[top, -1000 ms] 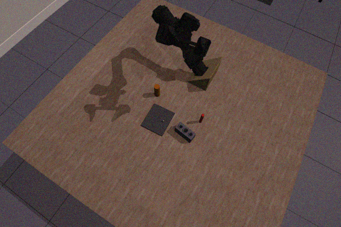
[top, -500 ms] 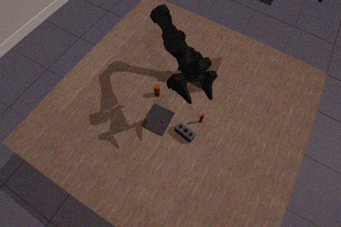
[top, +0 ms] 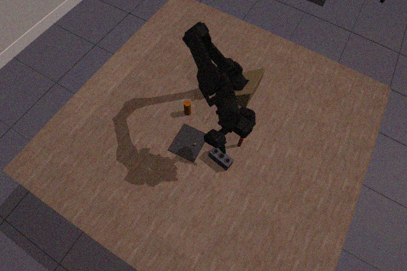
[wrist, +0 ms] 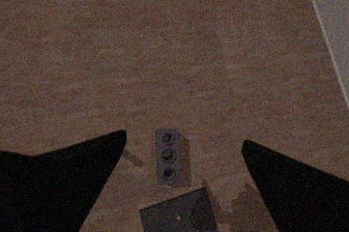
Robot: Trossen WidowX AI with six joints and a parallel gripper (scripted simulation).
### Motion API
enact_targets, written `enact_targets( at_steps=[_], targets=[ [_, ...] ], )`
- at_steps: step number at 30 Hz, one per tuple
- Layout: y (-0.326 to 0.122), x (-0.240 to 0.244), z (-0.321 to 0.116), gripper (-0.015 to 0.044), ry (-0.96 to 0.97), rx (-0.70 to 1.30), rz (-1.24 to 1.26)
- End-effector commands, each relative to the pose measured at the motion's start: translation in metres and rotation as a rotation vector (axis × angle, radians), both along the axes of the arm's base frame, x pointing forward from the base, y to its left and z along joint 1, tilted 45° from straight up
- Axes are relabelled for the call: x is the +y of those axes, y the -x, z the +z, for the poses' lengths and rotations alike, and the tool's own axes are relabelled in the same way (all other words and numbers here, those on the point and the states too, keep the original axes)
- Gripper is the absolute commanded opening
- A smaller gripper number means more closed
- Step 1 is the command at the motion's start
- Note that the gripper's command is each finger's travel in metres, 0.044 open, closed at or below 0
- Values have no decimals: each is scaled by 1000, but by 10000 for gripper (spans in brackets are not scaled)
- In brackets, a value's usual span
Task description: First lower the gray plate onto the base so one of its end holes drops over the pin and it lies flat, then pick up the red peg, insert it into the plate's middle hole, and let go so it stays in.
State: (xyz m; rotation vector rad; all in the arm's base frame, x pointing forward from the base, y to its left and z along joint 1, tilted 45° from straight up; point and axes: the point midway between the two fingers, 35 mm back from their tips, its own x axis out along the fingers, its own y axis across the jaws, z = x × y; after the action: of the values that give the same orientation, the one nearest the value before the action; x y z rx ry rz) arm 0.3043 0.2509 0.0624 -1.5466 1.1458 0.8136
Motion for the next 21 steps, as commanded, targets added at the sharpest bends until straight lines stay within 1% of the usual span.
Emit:
enact_targets(
  at_steps=[1, 13, 19, 21],
  targets=[
    [-11, -53, -20, 440, 462, 164, -124],
    [-13, -52, -23, 440, 461, 164, -124],
    [-21, -90, -64, 440, 463, 163, -124],
    [-21, -95, -68, 440, 463, 162, -124]
  ],
)
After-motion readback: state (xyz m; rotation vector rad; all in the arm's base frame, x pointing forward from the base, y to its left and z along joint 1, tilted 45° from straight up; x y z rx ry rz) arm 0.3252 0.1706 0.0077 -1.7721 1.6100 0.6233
